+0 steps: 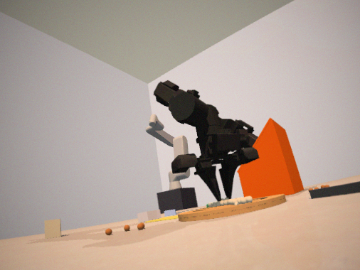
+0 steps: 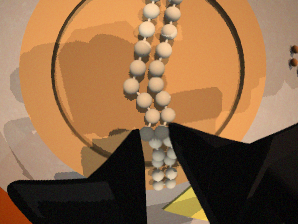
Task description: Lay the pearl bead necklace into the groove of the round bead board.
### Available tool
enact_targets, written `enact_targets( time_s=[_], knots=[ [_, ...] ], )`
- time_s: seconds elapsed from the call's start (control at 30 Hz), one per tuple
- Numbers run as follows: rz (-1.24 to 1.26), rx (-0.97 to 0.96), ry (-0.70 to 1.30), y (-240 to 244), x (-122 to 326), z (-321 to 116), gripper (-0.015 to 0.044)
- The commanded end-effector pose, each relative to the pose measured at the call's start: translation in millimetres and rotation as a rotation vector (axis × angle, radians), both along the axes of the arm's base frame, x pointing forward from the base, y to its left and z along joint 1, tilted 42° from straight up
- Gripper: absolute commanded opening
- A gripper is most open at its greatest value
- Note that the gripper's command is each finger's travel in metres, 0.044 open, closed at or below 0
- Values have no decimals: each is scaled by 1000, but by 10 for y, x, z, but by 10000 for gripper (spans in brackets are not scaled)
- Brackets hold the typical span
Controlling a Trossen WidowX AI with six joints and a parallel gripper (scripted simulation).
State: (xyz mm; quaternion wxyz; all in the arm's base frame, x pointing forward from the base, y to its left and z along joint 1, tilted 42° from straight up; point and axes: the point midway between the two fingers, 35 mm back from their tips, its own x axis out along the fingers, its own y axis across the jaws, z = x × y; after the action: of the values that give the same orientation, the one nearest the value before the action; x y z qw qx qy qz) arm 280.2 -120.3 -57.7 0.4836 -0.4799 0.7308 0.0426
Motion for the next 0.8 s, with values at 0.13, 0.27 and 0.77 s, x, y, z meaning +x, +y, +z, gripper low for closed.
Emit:
enact_targets(
  time_s=[0.13,0.27,0.77],
  knots=[
    [2,-3,0,56,-53,-34,0],
    [2,-3,1,35,-56,-57,0],
    [3,-1,0,49,-47,-38,341]
  ],
)
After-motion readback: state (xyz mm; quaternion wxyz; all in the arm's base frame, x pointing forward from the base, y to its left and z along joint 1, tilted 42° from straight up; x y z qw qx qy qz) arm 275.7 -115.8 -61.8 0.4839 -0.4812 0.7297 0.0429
